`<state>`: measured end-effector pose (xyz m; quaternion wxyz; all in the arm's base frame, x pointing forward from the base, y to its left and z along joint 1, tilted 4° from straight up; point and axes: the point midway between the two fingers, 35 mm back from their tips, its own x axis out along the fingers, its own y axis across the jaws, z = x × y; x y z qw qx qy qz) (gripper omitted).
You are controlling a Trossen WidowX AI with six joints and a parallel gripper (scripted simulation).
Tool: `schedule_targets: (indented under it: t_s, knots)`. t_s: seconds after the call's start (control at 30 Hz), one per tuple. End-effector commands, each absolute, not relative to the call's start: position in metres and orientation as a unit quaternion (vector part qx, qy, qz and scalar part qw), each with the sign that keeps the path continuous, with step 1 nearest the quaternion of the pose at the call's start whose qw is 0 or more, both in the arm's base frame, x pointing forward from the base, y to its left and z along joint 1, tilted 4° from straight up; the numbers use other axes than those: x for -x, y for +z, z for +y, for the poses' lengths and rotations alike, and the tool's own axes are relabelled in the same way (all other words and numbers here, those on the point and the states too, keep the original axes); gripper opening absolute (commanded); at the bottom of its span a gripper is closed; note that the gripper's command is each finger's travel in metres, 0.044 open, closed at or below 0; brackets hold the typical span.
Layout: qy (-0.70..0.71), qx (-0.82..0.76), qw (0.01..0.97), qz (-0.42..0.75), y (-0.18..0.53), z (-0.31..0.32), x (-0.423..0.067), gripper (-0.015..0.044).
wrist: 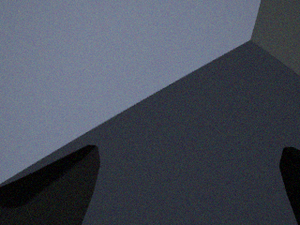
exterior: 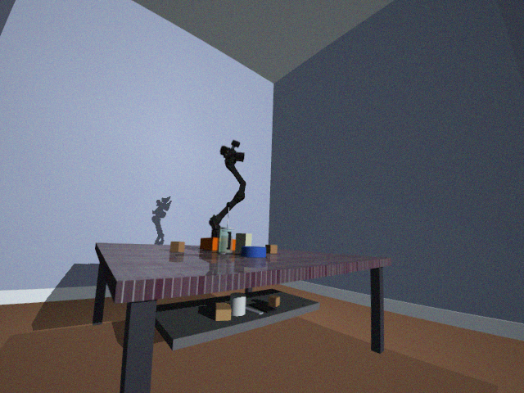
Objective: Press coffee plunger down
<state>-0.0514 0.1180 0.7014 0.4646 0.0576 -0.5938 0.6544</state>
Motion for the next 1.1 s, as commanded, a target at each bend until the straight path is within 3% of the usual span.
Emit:
schedule_targets:
  t_s: [0.0, 0.2, 0.57, 0.83, 1.07]
  knots:
    - [0.656, -0.060, 0.463, -0.593, 0.701, 0.117, 0.052, 0.0426]
    - [0.688, -0.143, 0.407, -0.584, 0.703, 0.083, 0.077, 0.0440]
    - [0.769, -0.379, 0.117, -0.501, 0.682, -0.067, 0.113, 0.0440]
    - [0.768, -0.478, -0.134, -0.405, 0.643, -0.168, 0.077, 0.0440]
    - [0.716, -0.491, -0.390, -0.306, 0.586, -0.235, 0.009, 0.0440]
